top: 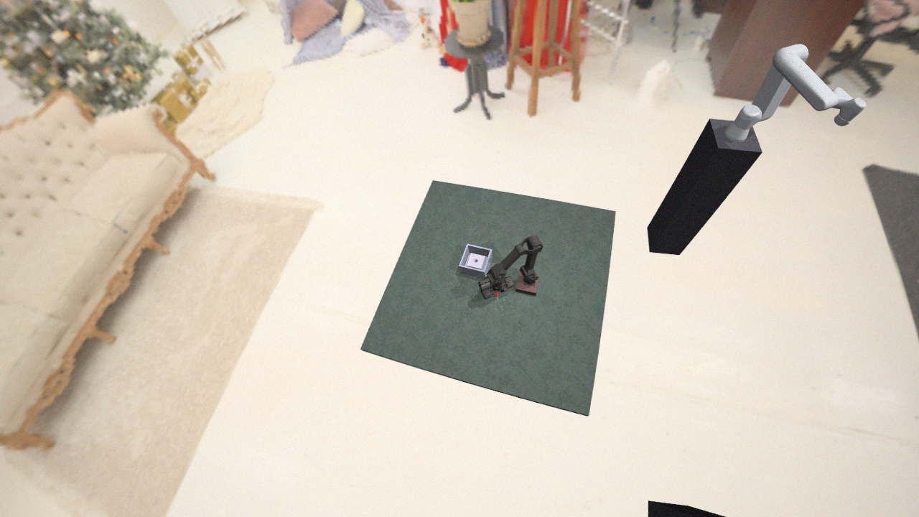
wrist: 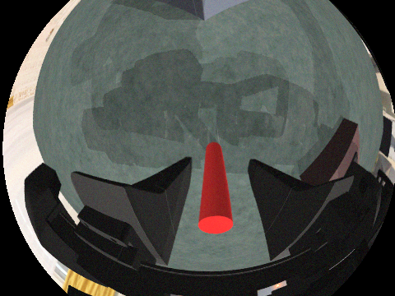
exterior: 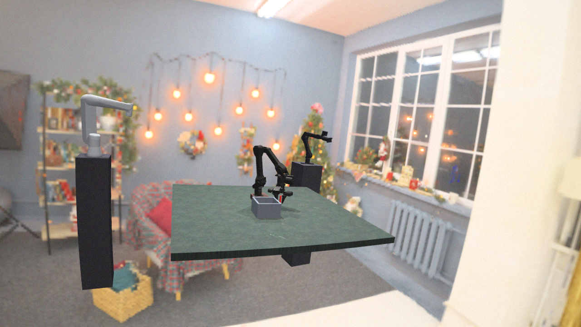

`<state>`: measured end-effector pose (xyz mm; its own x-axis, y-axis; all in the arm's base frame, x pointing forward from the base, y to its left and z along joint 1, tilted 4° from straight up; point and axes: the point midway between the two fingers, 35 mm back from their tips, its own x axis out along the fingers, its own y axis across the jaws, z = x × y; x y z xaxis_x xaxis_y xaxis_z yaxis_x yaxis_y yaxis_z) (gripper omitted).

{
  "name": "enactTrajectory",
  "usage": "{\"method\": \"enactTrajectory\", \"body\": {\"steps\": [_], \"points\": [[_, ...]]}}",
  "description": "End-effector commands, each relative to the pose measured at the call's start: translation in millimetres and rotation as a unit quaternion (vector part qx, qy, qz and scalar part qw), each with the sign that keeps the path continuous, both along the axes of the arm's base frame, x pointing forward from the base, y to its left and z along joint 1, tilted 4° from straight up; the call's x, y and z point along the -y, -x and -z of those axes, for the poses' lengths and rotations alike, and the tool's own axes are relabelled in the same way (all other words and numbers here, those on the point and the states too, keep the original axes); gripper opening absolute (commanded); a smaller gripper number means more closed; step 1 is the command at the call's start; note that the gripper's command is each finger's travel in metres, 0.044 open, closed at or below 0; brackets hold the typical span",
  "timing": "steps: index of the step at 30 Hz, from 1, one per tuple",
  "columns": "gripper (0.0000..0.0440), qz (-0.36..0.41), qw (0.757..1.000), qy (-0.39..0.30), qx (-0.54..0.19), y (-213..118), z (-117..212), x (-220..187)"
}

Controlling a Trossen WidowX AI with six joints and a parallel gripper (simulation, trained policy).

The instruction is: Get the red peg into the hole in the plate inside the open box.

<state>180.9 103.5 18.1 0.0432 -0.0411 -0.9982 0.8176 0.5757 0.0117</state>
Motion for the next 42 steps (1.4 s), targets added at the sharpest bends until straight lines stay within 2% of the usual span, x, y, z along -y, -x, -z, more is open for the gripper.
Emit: {"method": "enactTrajectory", "body": {"steps": [1,6,8,28,42], "points": [[0.0142,0.01,1.0,-0.008,-0.01,1.5,1.6,0.6],[0.001,0.014,0.999,-0.022,-0.023,-0.4,0.6,0.5],[0.0,0.007,1.0,-0.014,-0.013,-2.6,-3.7,4.2],[0.0004,-0.065,0.995,0.039,0.072,-29.1,-66.7,33.1],[0.0,-0.063,0.989,0.067,0.119,-66.1,-118.7,63.6]]}}
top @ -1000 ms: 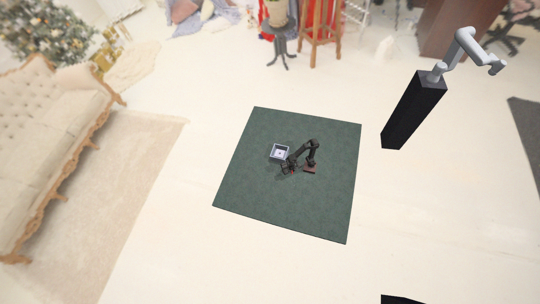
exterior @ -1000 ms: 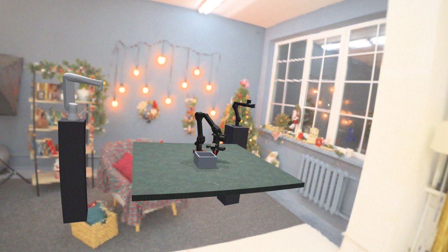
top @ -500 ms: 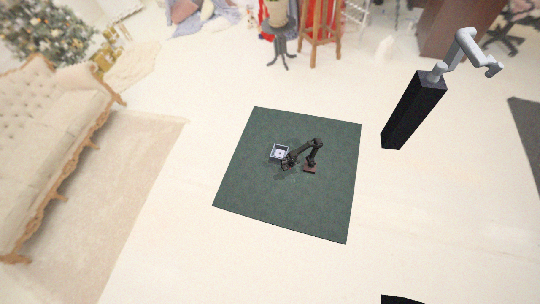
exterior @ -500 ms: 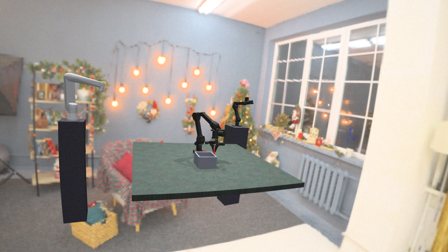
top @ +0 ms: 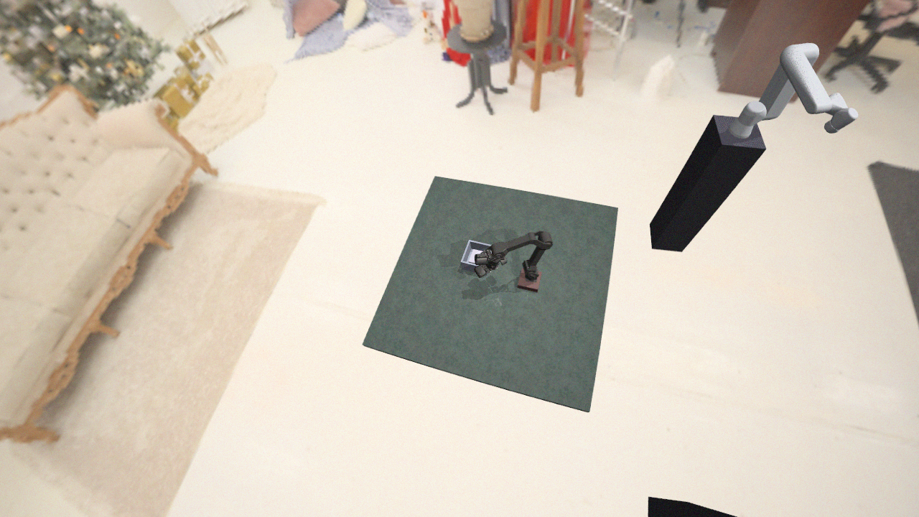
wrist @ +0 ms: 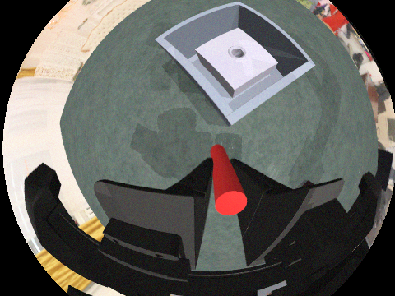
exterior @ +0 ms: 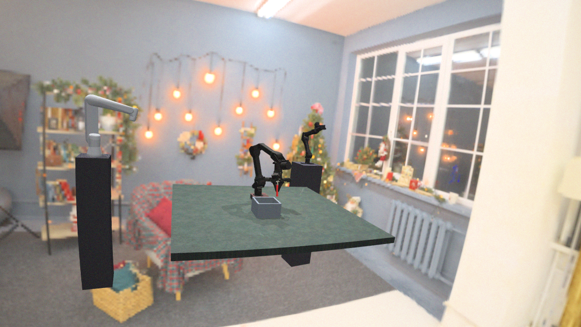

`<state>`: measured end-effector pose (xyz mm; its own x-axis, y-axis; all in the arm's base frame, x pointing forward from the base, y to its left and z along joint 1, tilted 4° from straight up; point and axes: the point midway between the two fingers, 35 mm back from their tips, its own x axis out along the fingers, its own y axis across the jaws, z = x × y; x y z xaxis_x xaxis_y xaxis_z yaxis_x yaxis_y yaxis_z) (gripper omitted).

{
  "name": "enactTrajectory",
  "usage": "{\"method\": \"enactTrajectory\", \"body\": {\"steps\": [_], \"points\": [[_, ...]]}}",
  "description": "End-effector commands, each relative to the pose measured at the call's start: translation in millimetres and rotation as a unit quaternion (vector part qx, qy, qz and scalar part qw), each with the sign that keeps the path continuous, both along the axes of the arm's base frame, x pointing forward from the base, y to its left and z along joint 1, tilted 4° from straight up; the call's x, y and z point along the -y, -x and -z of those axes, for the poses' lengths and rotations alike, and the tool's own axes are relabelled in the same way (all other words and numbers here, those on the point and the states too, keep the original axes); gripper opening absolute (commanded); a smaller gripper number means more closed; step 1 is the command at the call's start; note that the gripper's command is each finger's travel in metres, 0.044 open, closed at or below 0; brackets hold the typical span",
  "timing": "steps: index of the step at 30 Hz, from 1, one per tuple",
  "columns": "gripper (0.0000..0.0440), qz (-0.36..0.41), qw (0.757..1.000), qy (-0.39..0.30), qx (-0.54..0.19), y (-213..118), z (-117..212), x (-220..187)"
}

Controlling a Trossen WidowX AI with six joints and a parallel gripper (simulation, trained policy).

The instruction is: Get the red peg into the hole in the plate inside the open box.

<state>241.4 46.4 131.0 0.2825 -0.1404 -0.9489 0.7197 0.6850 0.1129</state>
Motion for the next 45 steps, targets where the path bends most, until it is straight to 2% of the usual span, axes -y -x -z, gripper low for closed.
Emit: {"method": "enactTrajectory", "body": {"steps": [1,11,23,34,43,45], "points": [[0.0,0.006,1.0,0.006,0.006,-8.1,-7.9,9.9],[0.0,0.041,0.999,0.009,0.017,-30.7,-17.5,43.8],[0.0001,0.081,0.996,0.009,0.024,-54.4,-13.7,82.1],[0.0008,0.104,0.994,-0.001,0.017,-71.6,-0.3,108.1],[0.0004,0.107,0.994,-0.011,-0.006,-80.5,22.8,118.0],[0.0017,0.105,0.994,-0.011,-0.014,-81.8,29.2,119.7]]}}
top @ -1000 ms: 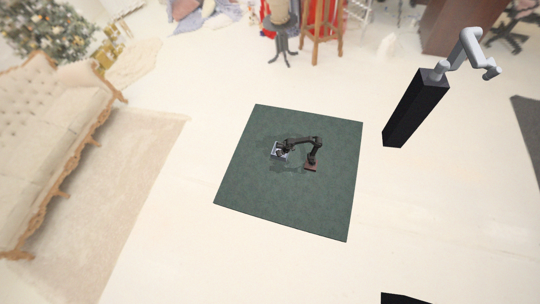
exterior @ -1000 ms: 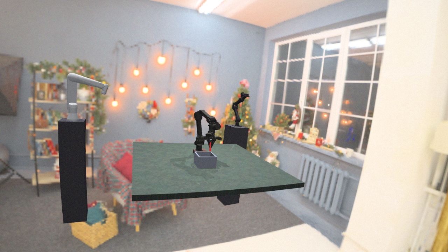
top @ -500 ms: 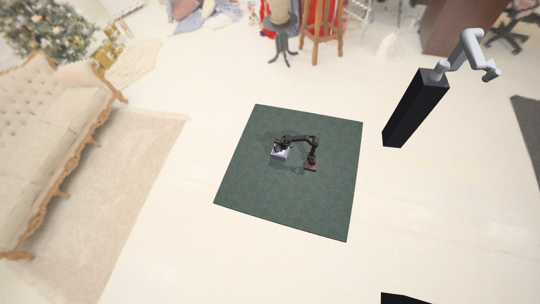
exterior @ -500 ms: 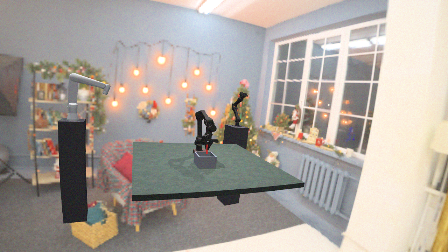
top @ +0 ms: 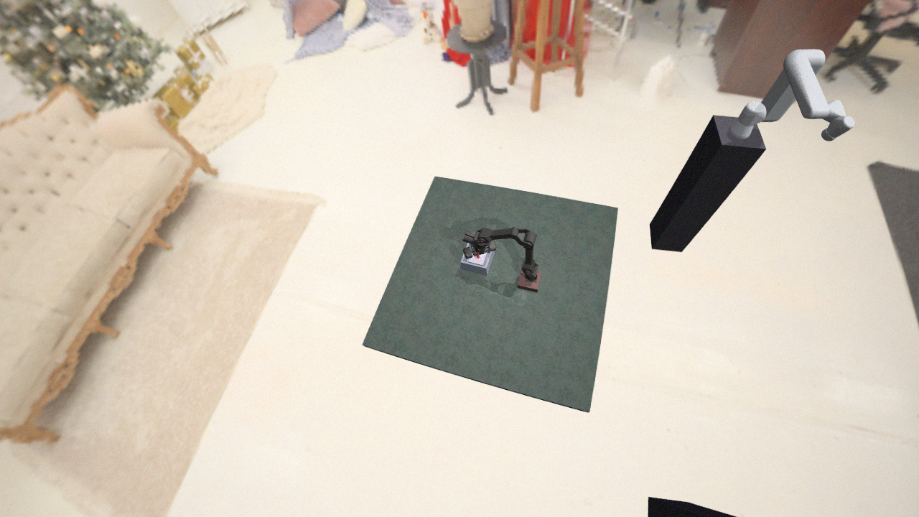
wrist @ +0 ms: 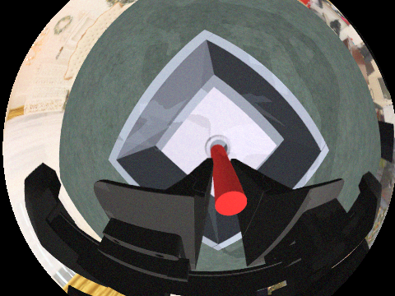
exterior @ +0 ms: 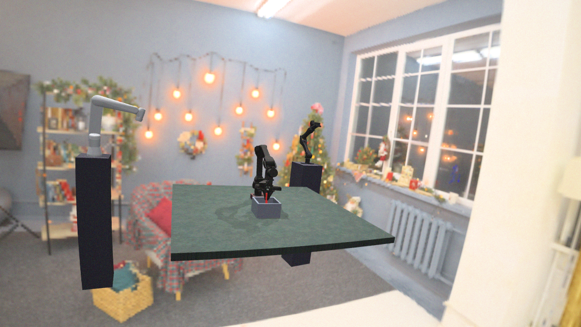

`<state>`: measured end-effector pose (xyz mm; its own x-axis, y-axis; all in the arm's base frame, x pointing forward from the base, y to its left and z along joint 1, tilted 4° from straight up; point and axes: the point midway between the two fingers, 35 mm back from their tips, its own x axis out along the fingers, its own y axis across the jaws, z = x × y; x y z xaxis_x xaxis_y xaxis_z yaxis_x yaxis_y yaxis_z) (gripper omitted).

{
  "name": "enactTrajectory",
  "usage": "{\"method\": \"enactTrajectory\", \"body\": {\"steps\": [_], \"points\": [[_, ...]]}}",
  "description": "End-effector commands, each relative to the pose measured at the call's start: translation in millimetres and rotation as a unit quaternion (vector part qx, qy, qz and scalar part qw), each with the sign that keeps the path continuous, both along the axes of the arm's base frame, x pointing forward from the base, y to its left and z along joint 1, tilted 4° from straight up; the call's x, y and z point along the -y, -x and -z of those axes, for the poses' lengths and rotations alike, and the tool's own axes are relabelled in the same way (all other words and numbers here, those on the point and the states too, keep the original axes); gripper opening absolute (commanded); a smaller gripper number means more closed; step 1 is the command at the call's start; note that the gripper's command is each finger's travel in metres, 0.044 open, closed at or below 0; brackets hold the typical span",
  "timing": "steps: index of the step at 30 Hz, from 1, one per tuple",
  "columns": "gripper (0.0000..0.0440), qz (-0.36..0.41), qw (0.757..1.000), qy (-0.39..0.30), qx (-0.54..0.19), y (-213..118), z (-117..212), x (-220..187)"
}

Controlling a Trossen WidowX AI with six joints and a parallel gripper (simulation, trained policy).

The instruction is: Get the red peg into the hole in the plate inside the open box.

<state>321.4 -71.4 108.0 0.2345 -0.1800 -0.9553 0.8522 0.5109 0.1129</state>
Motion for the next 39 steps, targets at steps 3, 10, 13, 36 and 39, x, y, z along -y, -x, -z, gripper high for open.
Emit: {"method": "enactTrajectory", "body": {"steps": [3,10,13,36,39], "points": [[0.008,-0.008,1.0,-0.002,-0.017,-3.6,14.8,4.6],[0.0147,-0.024,0.999,0.003,-0.035,-13.3,19.8,11.1],[0.0142,-0.031,0.999,0.005,-0.035,-20.7,16.9,13.8],[0.0102,-0.061,0.996,-0.007,-0.07,-51.3,17.3,40.9],[0.0099,-0.062,0.995,-0.009,-0.075,-52.5,19.1,45.6]]}}
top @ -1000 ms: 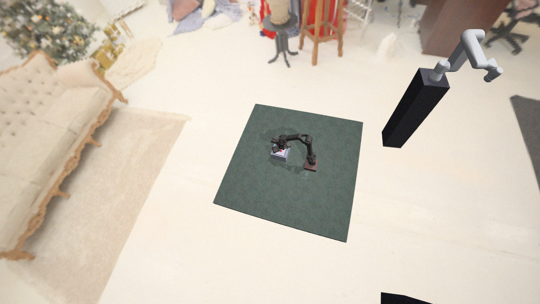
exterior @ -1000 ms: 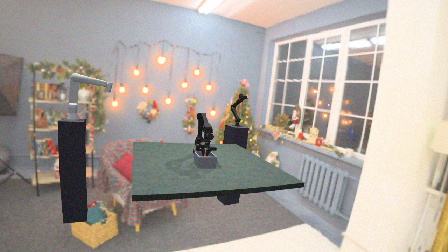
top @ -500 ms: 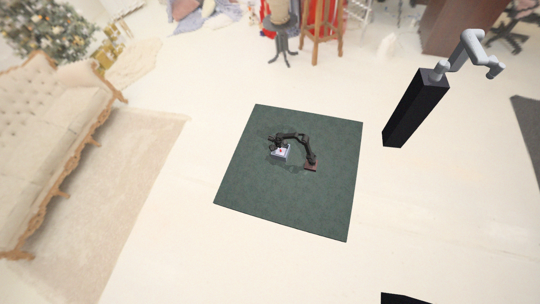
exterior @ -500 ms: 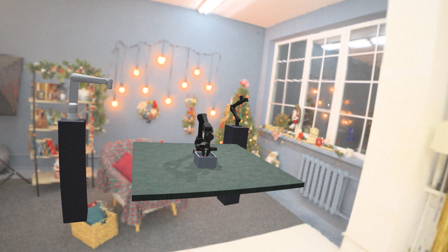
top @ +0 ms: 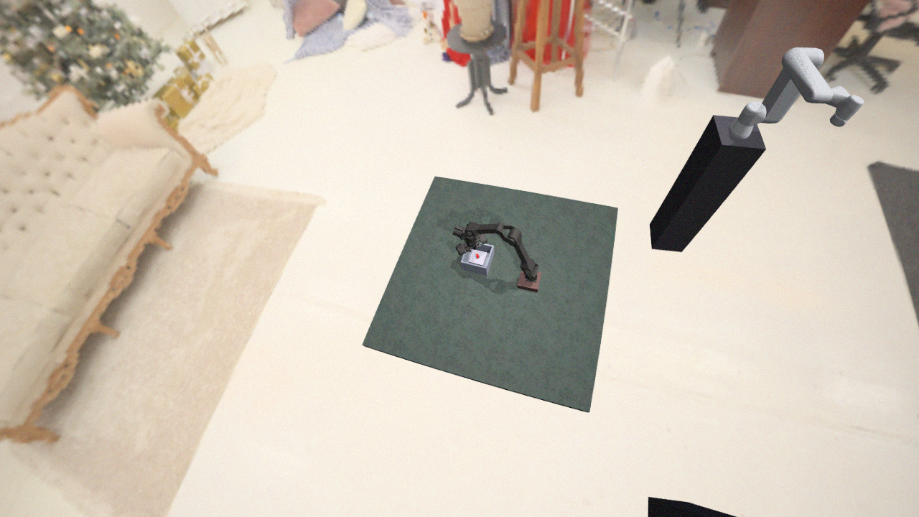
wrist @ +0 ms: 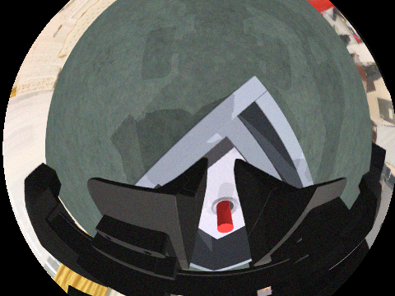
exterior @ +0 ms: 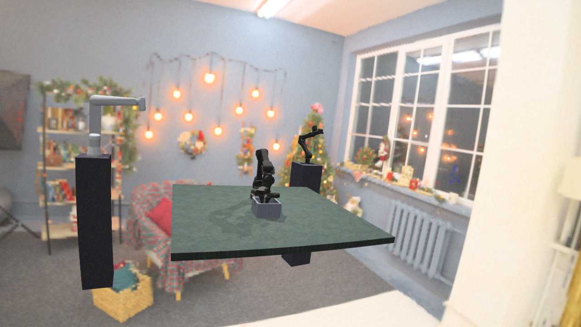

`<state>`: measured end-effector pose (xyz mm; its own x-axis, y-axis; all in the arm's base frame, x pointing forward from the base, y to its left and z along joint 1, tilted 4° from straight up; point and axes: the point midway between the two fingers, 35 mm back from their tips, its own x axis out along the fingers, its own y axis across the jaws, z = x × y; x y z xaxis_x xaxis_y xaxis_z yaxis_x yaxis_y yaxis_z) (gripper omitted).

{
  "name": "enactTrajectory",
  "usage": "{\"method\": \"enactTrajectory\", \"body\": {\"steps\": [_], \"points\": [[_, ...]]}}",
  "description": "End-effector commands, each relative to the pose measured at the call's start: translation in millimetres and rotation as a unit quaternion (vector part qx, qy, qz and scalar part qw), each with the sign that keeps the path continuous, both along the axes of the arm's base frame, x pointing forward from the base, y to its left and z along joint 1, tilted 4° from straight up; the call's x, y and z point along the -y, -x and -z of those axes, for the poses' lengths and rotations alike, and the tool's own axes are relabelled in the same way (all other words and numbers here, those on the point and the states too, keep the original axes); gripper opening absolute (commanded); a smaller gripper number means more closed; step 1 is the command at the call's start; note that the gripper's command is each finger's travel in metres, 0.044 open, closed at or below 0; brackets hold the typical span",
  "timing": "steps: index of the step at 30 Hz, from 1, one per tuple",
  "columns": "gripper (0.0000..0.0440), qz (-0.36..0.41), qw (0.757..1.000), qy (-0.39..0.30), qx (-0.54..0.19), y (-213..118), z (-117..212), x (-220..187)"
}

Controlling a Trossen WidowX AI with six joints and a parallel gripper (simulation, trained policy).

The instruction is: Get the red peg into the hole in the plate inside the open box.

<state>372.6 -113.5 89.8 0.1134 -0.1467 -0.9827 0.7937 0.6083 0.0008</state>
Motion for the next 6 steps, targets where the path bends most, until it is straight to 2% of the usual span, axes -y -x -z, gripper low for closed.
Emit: {"method": "enactTrajectory", "body": {"steps": [1,6], "points": [[0.0098,-0.002,1.0,-0.004,-0.005,-1.6,1.5,5.1],[0.0095,-0.002,1.0,-0.008,-0.013,-2.4,4.2,13.1]]}}
